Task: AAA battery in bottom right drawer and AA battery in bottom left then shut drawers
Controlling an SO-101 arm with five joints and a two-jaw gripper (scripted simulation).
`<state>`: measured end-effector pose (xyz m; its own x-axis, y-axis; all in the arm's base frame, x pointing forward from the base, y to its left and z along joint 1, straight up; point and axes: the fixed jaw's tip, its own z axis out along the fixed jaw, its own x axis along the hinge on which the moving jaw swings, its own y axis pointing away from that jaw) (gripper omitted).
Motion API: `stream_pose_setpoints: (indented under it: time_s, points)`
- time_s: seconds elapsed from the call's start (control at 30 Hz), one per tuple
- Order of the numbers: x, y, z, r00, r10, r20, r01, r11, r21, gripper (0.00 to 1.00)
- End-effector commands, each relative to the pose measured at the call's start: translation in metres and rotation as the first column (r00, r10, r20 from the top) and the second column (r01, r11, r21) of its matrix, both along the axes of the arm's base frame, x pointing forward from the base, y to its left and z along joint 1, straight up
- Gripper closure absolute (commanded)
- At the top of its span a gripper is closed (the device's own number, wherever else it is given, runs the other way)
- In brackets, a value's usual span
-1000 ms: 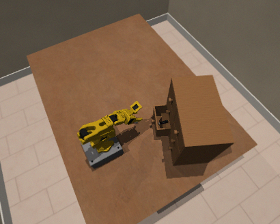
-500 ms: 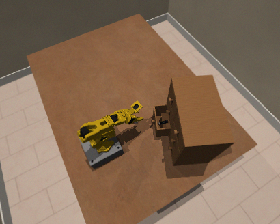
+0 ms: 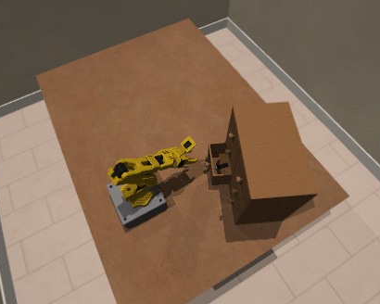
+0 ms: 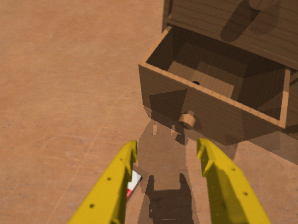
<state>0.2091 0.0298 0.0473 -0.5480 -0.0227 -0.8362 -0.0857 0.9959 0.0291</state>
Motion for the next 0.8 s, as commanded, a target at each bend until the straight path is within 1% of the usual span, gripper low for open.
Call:
stream_pose_setpoints:
  time_s: [0.0,0.3,0.37,0.77]
  points:
    - [0.009,-0.002,0.007,0.999,-0.012,0.040,0.012,1.000,0.002,0.79]
    - [0.016,-0.005,0.017,0.996,-0.026,0.082,0.026,1.000,0.002,0.79]
    - [0.016,-0.005,0.017,0.996,-0.026,0.082,0.026,1.000,0.002,0.79]
    - [0.031,-0.010,0.004,0.989,-0.045,0.144,0.046,0.999,0.001,0.79]
